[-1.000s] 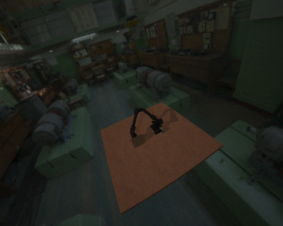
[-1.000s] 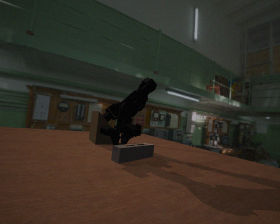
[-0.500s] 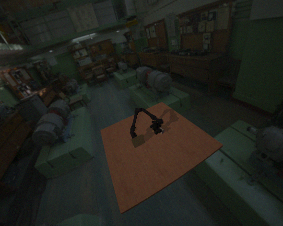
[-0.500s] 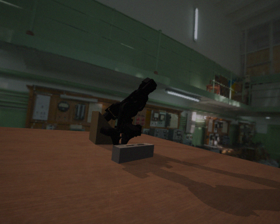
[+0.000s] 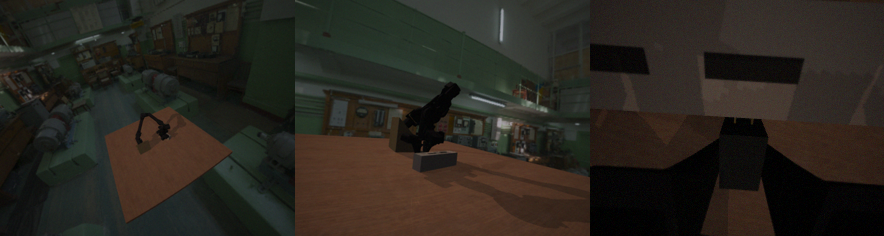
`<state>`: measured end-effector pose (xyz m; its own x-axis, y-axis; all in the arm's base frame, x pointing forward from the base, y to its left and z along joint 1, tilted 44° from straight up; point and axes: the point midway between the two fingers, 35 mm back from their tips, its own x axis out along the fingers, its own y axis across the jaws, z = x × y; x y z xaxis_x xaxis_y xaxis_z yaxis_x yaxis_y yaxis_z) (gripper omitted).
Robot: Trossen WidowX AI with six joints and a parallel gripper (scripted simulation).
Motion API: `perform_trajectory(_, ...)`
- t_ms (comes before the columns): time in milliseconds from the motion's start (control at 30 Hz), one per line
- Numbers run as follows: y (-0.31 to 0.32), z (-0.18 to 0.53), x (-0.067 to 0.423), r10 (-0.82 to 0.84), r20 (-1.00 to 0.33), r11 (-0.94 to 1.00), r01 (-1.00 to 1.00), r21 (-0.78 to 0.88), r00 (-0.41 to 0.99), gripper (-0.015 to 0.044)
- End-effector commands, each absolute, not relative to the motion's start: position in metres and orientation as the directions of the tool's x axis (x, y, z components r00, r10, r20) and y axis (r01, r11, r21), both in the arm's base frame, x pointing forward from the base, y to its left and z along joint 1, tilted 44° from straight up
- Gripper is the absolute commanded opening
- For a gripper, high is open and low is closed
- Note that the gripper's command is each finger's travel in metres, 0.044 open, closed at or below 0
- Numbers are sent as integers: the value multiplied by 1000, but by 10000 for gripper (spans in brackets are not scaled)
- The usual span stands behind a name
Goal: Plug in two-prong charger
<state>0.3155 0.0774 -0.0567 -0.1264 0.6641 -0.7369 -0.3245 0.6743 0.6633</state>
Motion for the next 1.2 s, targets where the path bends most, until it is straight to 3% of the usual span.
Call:
perform_trajectory(0,78,-56,318,668,-734,672,-322,667,-124,0)
perform_trajectory(1167,81,-54,325,668,-734,672,-322,667,-124,0)
